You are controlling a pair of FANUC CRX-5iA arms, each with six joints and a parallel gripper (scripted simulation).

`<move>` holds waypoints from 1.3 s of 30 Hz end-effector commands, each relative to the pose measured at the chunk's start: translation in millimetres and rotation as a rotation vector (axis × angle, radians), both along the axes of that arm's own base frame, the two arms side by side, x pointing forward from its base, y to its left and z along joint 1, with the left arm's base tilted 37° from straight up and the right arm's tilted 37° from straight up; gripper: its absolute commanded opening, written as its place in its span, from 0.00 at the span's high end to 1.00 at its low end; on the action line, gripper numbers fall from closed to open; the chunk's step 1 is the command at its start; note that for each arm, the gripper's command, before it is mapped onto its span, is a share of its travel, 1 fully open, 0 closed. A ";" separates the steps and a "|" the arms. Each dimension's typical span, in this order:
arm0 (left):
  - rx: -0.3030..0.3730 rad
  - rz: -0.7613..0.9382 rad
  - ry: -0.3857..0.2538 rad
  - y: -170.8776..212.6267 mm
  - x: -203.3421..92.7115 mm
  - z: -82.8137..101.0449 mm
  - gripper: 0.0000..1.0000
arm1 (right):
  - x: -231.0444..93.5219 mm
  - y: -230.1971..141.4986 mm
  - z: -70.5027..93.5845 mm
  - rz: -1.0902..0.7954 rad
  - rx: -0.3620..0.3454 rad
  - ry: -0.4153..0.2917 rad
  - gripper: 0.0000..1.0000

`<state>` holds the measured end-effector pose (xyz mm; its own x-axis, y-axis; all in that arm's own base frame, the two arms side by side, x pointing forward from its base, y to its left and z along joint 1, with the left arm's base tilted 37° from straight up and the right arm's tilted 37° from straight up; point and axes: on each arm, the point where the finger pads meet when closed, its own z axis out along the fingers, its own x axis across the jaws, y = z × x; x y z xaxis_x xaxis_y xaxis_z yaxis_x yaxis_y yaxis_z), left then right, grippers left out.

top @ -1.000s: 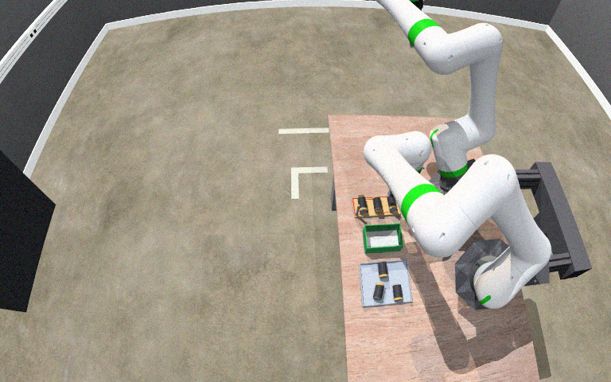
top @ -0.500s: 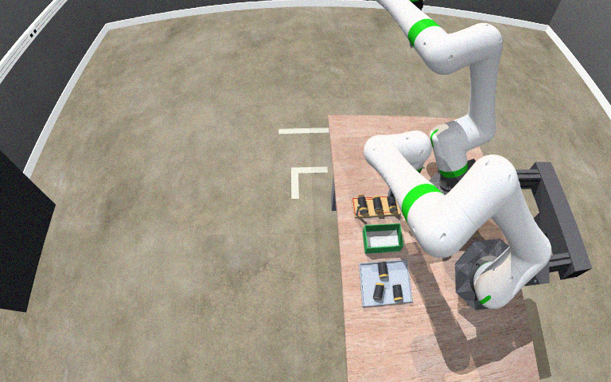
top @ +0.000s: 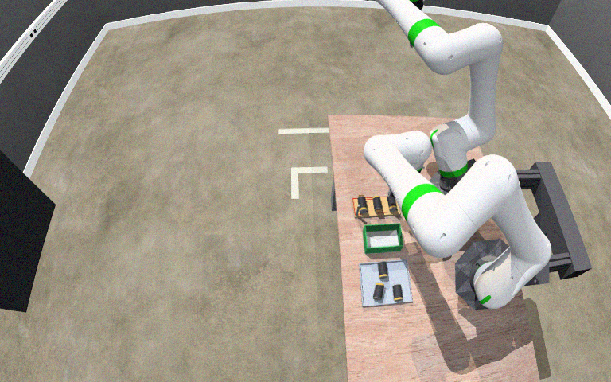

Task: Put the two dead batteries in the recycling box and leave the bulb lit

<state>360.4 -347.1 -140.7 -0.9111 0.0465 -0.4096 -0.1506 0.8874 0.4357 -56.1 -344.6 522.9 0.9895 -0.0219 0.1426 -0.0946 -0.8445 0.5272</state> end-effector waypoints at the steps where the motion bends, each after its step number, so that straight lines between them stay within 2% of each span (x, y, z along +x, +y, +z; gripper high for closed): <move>1: -0.002 -0.001 0.000 -1.2 -0.2 0.7 0.10 | -0.6 0.3 1.0 -0.001 -0.002 0.000 0.00; 9: -0.002 -0.001 0.000 -5.8 -4.1 8.8 0.10 | -0.6 0.3 1.0 -0.001 -0.002 0.000 0.00; 12: -0.002 -0.001 0.000 -19.3 -15.4 32.4 0.10 | -0.6 0.3 1.0 -0.001 -0.002 0.000 0.00; 14: -0.002 -0.001 0.000 -24.0 -19.3 40.6 0.10 | -0.6 0.3 1.0 -0.001 -0.002 0.000 0.00; 27: -0.014 0.024 -0.014 -22.7 -17.9 43.2 0.10 | -0.6 0.3 1.0 -0.001 -0.002 0.000 0.00; 33: -0.062 0.121 -0.065 -16.4 -11.6 51.3 0.10 | -0.6 0.3 1.0 -0.001 -0.002 0.000 0.00; 39: -0.159 0.318 -0.171 -2.3 0.4 68.0 0.10 | -0.6 0.3 1.0 -0.001 -0.002 0.000 0.00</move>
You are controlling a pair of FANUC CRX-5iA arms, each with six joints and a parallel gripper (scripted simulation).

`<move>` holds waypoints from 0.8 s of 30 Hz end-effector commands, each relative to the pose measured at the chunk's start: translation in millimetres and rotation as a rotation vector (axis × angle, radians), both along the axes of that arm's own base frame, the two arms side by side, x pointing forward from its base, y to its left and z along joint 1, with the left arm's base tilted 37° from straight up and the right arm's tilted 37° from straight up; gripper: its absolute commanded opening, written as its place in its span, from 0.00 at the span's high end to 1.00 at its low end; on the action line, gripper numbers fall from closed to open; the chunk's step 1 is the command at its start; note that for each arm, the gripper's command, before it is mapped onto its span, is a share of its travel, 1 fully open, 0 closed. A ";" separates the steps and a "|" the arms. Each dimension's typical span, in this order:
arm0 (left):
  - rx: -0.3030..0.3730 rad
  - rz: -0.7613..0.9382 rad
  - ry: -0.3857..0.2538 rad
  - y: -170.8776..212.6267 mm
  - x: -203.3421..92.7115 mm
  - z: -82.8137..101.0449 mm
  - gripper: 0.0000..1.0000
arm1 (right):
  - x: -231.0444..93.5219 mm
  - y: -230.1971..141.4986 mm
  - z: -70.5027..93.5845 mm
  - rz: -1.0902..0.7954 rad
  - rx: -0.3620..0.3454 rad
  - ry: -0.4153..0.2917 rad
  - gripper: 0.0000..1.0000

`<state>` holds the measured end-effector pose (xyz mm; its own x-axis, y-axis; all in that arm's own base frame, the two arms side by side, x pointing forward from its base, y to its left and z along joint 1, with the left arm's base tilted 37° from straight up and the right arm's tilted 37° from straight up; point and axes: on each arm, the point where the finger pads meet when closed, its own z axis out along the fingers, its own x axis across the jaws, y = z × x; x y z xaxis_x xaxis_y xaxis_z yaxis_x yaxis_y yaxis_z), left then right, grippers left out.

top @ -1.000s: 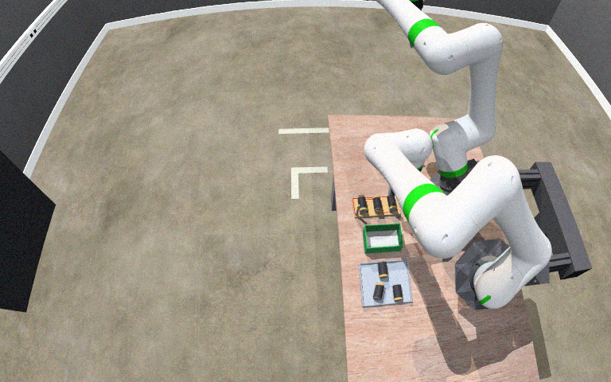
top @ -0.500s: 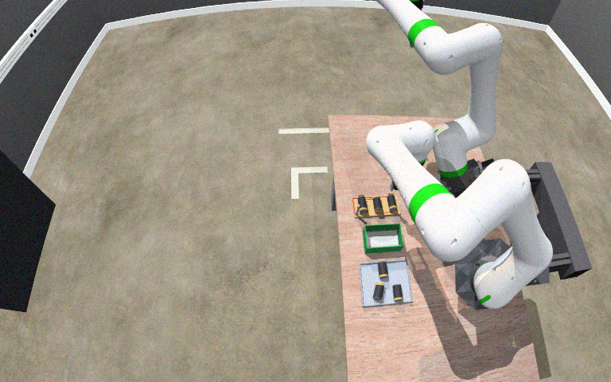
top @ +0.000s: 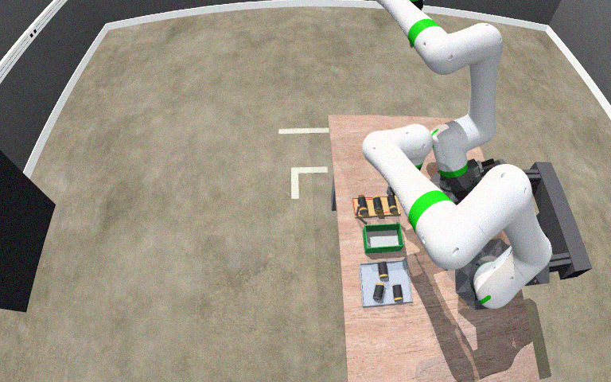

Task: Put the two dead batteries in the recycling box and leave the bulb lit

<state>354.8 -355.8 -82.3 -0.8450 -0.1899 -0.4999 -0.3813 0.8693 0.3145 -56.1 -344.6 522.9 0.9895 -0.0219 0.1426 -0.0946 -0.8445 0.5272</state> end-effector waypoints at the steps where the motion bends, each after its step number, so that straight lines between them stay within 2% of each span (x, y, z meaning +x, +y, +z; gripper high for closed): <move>1: -0.075 0.148 -0.084 9.7 8.5 13.3 0.10 | -0.6 0.3 1.0 -0.001 -0.002 0.000 0.00; 2: -0.098 0.195 -0.109 13.4 11.1 17.2 0.10 | -0.6 0.3 1.0 -0.001 -0.002 0.000 0.00; 4: -0.098 0.195 -0.109 13.4 11.1 17.2 0.10 | -0.6 0.3 1.0 -0.001 -0.002 0.000 0.00; 9: -0.230 0.474 -0.257 37.5 24.4 40.3 0.10 | -0.6 0.3 1.0 -0.001 -0.002 0.000 0.00; 19: -0.423 0.921 -0.479 113.6 40.2 95.8 0.10 | -0.6 0.3 1.0 -0.001 -0.002 0.000 0.00; 21: -0.423 0.921 -0.479 113.6 40.2 95.8 0.10 | -0.6 0.3 1.0 -0.001 -0.002 0.000 0.00; 22: -0.480 1.056 -0.549 122.7 40.0 101.2 0.10 | -0.6 0.3 1.0 -0.001 -0.002 0.000 0.00; 24: -0.506 1.125 -0.583 141.3 38.2 111.4 0.10 | -0.6 0.3 1.0 -0.001 -0.002 0.000 0.00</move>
<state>393.8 -241.6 9.8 -0.0214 -0.8739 -0.4856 -0.9433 0.1785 -0.2798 -56.1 -344.6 522.9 0.9895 -0.0219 0.1426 -0.0946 -0.8445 0.5272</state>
